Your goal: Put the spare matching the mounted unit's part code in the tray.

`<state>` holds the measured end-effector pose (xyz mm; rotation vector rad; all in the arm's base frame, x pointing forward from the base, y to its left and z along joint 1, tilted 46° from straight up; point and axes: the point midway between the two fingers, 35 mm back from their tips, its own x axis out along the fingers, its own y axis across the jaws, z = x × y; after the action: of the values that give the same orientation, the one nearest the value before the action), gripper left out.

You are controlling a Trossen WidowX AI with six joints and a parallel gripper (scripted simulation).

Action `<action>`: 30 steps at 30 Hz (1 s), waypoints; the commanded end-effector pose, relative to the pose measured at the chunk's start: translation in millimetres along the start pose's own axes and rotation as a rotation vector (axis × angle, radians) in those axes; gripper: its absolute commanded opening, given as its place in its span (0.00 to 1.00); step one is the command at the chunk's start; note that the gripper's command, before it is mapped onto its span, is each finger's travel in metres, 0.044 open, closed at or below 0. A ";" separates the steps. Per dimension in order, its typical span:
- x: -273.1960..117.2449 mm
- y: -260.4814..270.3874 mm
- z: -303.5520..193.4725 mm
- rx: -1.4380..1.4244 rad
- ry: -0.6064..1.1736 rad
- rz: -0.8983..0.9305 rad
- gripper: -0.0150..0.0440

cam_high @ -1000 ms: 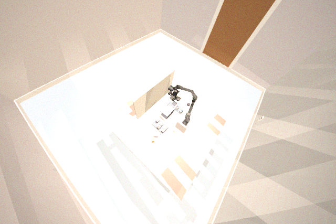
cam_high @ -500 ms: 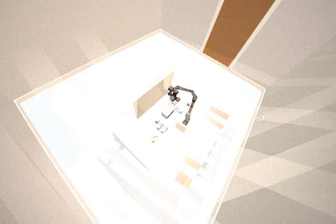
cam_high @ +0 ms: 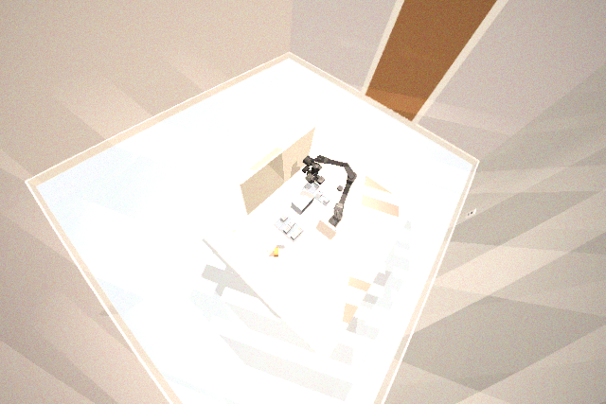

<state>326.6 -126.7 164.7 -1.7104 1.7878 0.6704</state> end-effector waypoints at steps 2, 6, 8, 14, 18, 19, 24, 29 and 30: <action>4.9 0.2 1.1 -0.006 -0.002 -0.001 0.25; 8.4 0.1 1.0 -0.006 -0.002 -0.001 0.25; 10.2 0.1 1.0 -0.006 -0.002 -0.001 0.25; 15.4 0.0 0.9 -0.006 -0.002 -0.001 0.25; 18.9 0.0 0.8 -0.006 -0.002 -0.001 0.25; 19.8 0.0 0.8 -0.006 -0.002 -0.001 0.25; 24.2 0.1 0.6 -0.005 -0.001 -0.001 0.25; 28.6 0.3 0.4 -0.005 -0.001 -0.001 0.25; 29.4 0.3 0.4 -0.005 -0.001 -0.001 0.25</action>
<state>326.2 -146.2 146.9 -1.7125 1.7895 0.6674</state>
